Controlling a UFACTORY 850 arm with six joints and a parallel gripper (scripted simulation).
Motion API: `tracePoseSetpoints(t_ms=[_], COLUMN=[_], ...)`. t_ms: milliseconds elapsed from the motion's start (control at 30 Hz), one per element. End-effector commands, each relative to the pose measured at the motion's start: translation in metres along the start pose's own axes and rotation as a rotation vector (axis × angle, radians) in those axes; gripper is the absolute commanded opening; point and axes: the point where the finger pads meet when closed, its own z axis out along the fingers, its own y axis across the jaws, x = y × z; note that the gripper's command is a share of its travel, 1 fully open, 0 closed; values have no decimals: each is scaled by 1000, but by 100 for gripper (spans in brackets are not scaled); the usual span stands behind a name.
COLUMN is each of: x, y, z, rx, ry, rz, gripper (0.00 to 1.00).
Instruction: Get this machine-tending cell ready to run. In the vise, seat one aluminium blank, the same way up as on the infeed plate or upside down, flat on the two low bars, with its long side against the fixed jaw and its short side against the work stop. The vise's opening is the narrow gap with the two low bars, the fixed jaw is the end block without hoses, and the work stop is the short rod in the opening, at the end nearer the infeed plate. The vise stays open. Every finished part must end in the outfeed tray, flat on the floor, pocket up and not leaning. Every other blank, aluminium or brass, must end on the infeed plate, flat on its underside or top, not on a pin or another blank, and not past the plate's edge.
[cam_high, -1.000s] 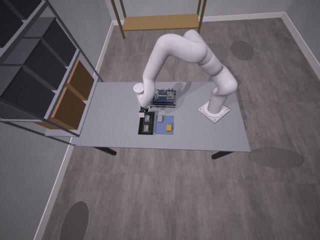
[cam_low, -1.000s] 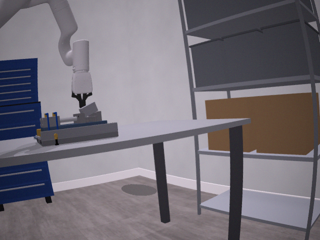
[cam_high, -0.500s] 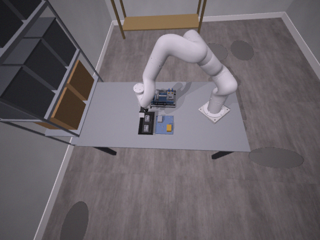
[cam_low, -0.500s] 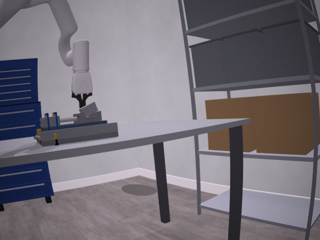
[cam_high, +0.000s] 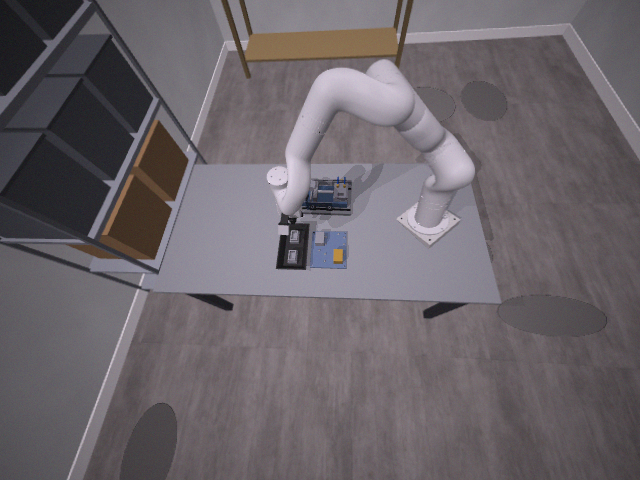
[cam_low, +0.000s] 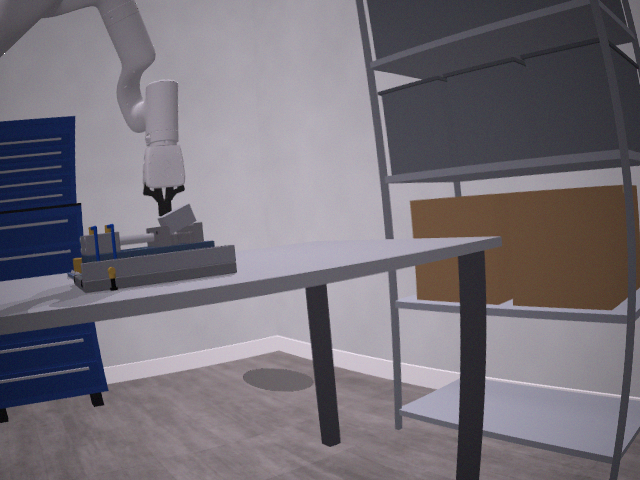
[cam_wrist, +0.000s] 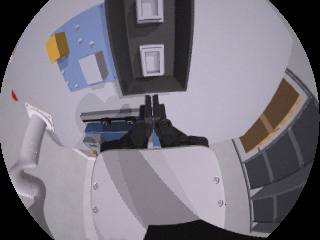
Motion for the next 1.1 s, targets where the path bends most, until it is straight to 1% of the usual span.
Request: tracePoseSetpoints(t_ms=[0,400,567,833,900,1067], x=[0,0,0,0,0,0], y=[1,1,1,1,1,1], z=[-1,-1,-4,-17,-17,-30], rx=[-2,-2,-2,-2,-2,-2], ry=[1,1,1,1,1,1], rz=[0,0,0,0,0,0], gripper=[0,0,0,0,0,0])
